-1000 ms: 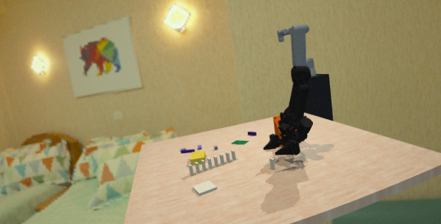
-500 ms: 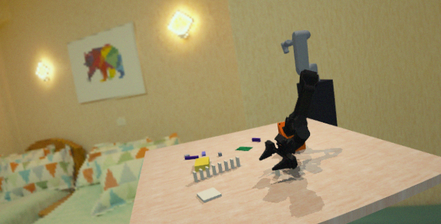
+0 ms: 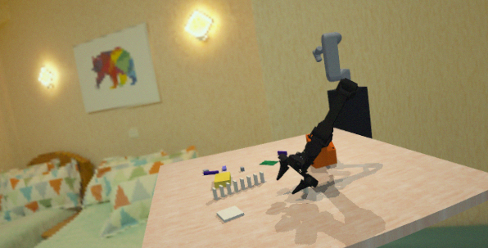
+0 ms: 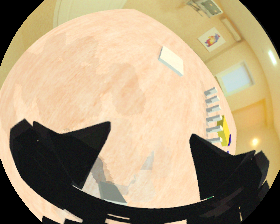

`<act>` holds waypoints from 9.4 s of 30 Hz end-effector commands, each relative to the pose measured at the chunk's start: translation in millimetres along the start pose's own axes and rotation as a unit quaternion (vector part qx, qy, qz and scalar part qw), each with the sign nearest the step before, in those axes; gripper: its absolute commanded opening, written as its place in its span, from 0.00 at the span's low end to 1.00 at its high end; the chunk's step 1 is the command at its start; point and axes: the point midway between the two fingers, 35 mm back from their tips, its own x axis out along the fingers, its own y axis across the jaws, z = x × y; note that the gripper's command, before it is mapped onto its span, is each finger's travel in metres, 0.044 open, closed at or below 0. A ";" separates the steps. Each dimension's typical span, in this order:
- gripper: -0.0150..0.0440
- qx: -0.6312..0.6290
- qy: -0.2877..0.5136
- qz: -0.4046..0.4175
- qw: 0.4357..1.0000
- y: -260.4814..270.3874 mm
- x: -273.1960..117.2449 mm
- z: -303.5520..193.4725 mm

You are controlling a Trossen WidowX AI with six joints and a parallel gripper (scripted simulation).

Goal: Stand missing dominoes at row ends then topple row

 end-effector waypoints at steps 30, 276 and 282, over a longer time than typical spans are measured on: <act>1.00 0.161 0.361 0.169 0.903 -13.3 -89.2 -6.5; 0.25 0.740 0.375 -0.133 0.542 -199.6 13.7 -148.0; 0.25 0.741 0.376 -0.131 0.541 -194.0 19.4 -154.3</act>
